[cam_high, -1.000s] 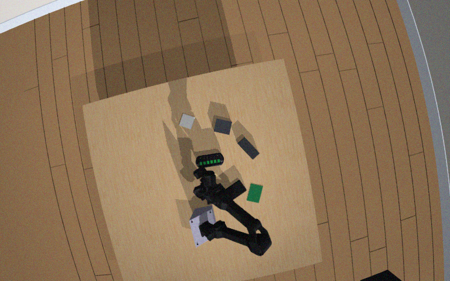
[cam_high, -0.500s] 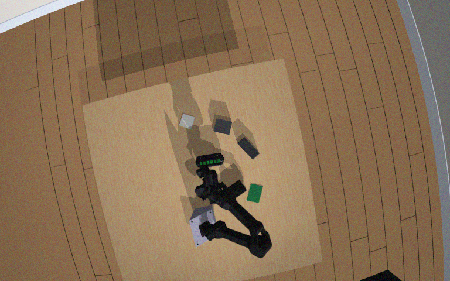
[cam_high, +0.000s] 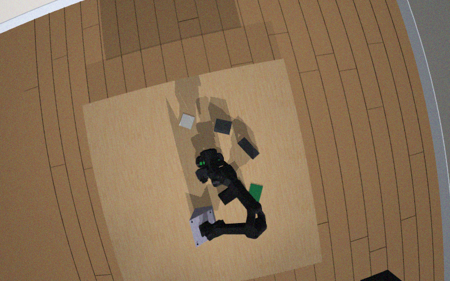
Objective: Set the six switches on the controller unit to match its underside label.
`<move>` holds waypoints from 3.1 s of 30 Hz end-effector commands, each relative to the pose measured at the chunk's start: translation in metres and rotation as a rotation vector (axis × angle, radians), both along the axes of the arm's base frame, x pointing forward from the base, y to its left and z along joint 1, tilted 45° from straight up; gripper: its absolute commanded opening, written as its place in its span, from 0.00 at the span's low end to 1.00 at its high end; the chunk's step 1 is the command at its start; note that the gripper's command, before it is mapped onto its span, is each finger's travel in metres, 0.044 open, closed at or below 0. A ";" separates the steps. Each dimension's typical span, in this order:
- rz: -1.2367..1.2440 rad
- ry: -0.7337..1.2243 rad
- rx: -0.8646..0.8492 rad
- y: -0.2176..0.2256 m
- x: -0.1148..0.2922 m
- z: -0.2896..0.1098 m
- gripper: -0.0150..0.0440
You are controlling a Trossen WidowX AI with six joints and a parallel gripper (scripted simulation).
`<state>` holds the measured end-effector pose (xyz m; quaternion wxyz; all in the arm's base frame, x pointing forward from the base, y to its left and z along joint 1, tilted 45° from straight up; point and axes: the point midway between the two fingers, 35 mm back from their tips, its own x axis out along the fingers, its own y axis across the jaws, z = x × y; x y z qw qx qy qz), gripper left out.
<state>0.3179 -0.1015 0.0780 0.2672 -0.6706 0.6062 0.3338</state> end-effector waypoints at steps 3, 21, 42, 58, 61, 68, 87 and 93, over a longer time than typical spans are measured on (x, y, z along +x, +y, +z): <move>-0.093 0.040 -0.019 -0.010 0.024 0.007 0.25; -0.330 0.146 -0.097 -0.041 0.074 0.017 0.25; -0.338 0.154 -0.100 -0.043 0.078 0.019 0.25; -0.333 0.128 -0.084 -0.041 0.075 0.023 0.39; -0.317 0.087 -0.053 -0.038 0.067 0.030 0.52; -0.272 -0.010 0.016 -0.029 0.044 0.041 0.83; -0.220 -0.102 0.073 -0.029 0.020 0.036 1.00; -0.220 -0.102 0.073 -0.036 0.020 0.030 1.00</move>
